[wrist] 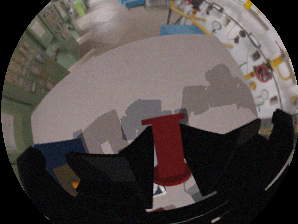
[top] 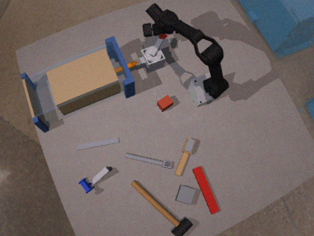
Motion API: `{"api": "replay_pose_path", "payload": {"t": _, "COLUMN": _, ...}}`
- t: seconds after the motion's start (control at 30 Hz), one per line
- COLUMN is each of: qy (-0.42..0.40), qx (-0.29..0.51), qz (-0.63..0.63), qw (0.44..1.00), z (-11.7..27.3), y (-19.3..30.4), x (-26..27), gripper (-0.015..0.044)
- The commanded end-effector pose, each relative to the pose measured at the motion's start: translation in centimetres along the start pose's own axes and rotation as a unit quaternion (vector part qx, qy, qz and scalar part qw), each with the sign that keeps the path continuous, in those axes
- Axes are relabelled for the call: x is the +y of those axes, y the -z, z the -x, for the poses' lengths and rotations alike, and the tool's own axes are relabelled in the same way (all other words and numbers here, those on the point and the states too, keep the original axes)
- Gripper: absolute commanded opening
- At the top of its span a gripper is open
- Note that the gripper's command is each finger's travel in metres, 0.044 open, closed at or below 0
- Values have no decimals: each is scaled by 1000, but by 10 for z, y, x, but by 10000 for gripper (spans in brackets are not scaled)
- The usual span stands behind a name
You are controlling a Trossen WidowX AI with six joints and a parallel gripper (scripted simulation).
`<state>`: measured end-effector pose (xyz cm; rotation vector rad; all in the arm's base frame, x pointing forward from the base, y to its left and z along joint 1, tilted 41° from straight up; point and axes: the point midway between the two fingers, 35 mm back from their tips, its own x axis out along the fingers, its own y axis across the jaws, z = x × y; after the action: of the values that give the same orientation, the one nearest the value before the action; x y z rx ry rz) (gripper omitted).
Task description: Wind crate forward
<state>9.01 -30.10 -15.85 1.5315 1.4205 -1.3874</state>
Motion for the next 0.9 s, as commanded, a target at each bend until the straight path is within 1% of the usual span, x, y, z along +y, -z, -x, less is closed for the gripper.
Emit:
{"api": "replay_pose_path", "payload": {"t": 0.0, "qy": -26, "qx": -9, "qz": 7, "qw": 1000, "z": -2, "y": -6, "x": 26, "gripper": 0}}
{"api": "replay_pose_path", "payload": {"t": 0.87, "qy": -27, "qx": -9, "qz": 7, "qw": 1000, "z": -2, "y": -9, "x": 54, "gripper": 0}}
